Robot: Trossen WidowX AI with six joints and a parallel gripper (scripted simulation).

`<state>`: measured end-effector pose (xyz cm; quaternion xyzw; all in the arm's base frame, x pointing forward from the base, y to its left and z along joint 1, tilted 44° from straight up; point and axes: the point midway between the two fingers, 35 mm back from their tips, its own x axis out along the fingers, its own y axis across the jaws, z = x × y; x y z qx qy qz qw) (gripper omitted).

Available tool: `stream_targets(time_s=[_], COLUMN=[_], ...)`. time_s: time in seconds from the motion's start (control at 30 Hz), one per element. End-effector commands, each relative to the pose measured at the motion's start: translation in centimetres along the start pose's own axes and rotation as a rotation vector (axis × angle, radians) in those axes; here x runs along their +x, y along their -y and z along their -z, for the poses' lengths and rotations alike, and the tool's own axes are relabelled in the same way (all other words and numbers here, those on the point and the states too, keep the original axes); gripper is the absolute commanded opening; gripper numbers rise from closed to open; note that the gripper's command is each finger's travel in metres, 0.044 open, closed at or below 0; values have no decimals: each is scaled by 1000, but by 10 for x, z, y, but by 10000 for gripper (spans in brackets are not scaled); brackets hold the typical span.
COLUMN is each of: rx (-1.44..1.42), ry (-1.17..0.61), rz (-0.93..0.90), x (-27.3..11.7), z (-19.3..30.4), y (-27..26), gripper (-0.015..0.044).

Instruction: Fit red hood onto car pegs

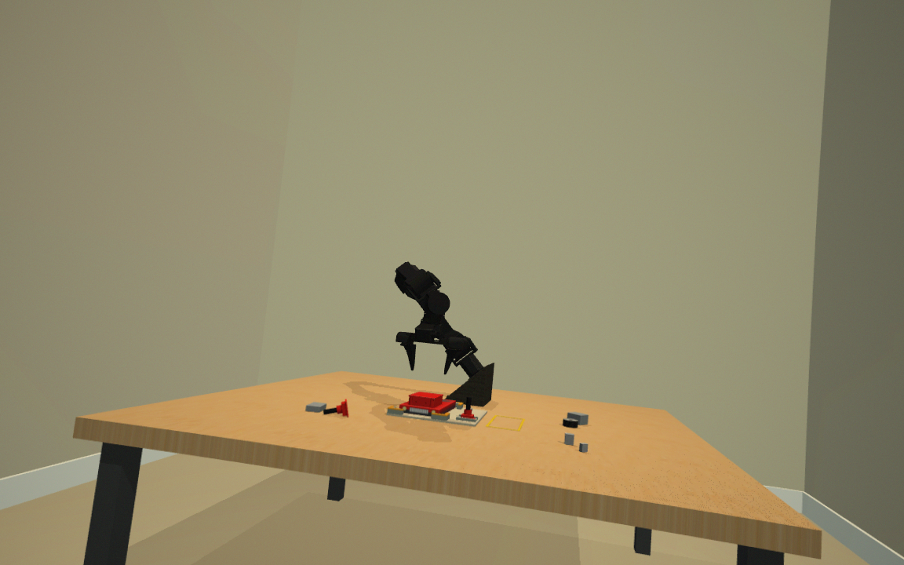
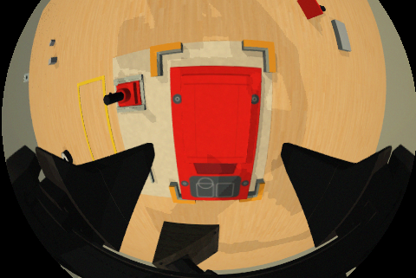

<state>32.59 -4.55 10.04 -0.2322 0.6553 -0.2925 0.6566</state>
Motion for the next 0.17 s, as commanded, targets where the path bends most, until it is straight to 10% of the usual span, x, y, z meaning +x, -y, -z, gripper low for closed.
stream_targets(time_s=[0.0,0.13], rx=[4,4], ry=[-1,-1], rz=[-3,-3], x=[0,0], z=[0,0], y=[0,0], gripper=[440,440])
